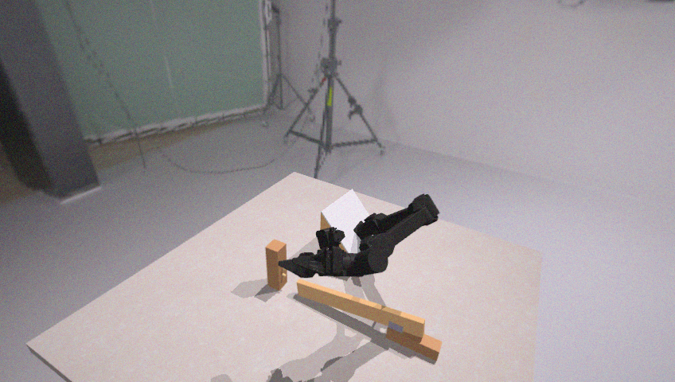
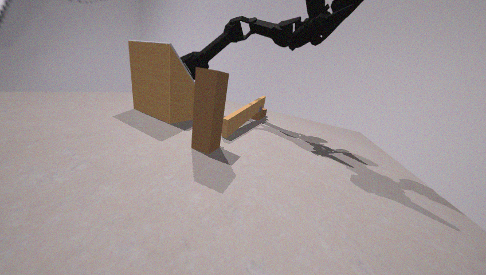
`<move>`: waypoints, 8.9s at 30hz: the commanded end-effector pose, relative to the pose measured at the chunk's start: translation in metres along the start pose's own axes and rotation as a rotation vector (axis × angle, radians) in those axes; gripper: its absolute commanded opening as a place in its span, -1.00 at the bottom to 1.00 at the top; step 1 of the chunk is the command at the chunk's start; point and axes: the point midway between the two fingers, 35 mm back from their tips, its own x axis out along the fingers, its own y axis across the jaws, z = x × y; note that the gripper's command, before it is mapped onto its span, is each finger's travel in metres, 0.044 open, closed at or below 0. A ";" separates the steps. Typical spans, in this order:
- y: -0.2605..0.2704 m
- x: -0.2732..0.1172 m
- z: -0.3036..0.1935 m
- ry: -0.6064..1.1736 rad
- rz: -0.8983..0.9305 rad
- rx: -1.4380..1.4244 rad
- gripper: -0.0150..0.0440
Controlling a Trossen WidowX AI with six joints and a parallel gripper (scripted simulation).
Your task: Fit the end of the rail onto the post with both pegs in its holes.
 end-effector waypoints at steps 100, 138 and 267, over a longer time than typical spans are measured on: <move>-0.324 -0.208 -0.037 1.795 1.769 -1.846 1.00; -0.349 -0.222 -0.062 1.793 1.765 -1.840 -0.16; -0.325 -0.208 -0.040 1.794 1.764 -1.842 -0.49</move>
